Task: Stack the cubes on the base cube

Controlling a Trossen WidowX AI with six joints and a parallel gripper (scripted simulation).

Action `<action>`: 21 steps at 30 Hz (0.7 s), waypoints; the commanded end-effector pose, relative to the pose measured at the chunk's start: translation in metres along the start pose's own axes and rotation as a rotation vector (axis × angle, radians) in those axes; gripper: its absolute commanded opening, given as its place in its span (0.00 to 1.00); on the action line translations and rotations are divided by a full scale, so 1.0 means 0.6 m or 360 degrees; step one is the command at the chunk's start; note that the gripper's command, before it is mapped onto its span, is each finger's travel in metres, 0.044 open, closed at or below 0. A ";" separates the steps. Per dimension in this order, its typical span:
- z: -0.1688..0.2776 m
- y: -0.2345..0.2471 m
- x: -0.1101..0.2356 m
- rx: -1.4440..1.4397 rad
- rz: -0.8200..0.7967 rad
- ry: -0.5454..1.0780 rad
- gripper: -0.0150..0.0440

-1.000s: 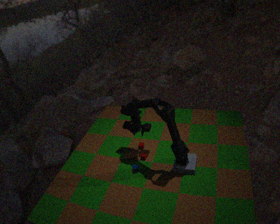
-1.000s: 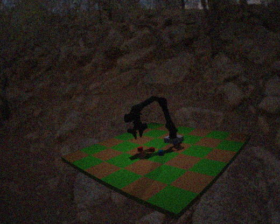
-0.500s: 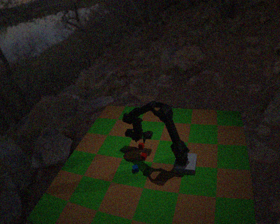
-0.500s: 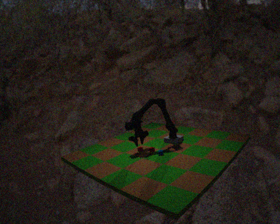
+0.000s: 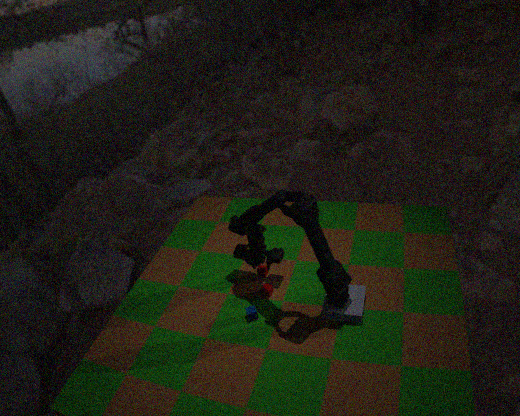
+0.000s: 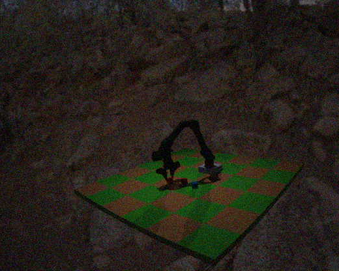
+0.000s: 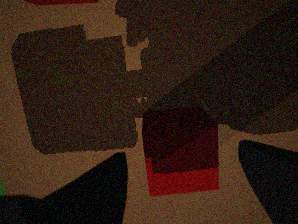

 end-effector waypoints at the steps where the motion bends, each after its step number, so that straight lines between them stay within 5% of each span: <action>1: 0.000 0.001 -0.012 0.0009 -0.0007 0.0006 0.70; 5: 0.000 0.001 -0.019 0.0009 -0.0007 0.0006 0.70; 11: 0.000 0.001 -0.019 0.0009 -0.0007 0.0006 0.44; 21: 0.002 -0.003 0.009 0.0009 -0.0007 0.0006 0.43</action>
Point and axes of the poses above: the point midway between the two fingers, 35 mm back from their tips, its own x axis back along the fingers, its own y axis across the jaws, z = x × y, the point moved 6 cm from there along x, back along the fingers, and after that the axes turned 4 degrees about -x, right-handed, at the moved point
